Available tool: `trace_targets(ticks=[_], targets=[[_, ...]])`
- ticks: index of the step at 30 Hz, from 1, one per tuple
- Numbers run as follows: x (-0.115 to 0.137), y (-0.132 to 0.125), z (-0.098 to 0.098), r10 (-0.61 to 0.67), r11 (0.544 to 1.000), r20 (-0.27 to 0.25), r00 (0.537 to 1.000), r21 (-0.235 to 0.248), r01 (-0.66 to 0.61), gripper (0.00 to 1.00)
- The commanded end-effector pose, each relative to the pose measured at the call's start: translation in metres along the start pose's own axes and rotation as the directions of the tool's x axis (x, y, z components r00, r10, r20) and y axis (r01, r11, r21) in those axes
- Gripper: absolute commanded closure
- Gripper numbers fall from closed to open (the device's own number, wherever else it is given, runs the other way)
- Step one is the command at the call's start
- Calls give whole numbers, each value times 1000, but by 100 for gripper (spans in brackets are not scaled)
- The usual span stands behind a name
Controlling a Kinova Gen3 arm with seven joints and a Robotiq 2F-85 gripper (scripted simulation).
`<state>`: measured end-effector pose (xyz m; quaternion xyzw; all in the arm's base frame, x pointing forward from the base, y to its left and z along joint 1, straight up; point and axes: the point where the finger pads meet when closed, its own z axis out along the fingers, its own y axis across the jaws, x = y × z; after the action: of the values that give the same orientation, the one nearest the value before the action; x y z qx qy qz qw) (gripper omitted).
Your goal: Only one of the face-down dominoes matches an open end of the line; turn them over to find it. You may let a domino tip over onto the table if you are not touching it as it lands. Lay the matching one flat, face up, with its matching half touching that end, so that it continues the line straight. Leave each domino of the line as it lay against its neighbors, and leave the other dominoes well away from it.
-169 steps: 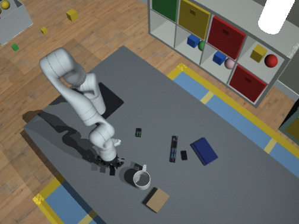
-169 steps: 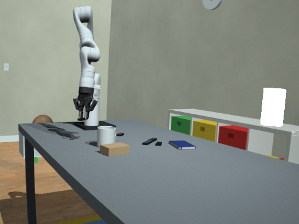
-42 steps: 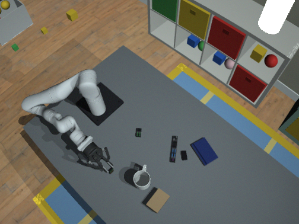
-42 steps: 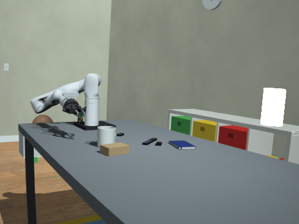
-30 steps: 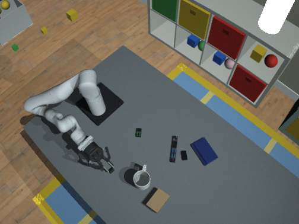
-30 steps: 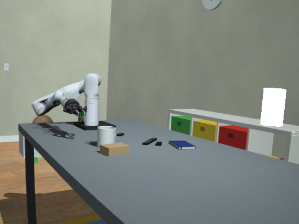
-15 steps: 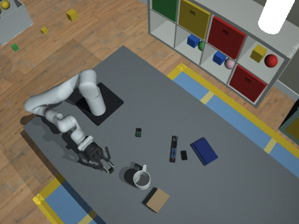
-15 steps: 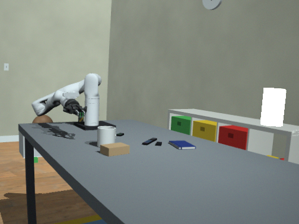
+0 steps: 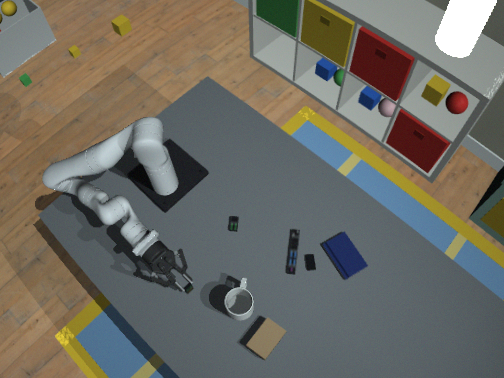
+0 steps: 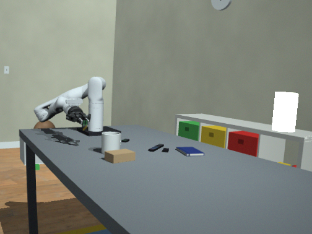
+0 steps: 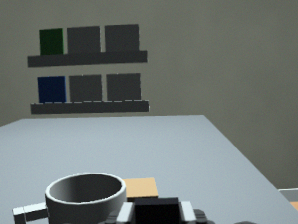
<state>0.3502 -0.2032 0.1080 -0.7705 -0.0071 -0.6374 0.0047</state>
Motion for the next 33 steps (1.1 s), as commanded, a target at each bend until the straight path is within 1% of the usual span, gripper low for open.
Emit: trace_targets(ticks=[1, 7, 10, 24, 27, 33], targets=[[-5, 4, 1, -7, 1000, -10, 1000, -9, 7, 71], [-22, 5, 4, -10, 1000, -10, 1000, -10, 9, 71], [-24, 3, 4, -5, 1000, -10, 1000, -7, 5, 71], [-66, 5, 13, -11, 1000, -10, 1000, -11, 11, 71], [-67, 3, 13, -5, 1000, -10, 1000, -7, 5, 71], [-78, 3, 15, -6, 1000, -10, 1000, -8, 6, 71]])
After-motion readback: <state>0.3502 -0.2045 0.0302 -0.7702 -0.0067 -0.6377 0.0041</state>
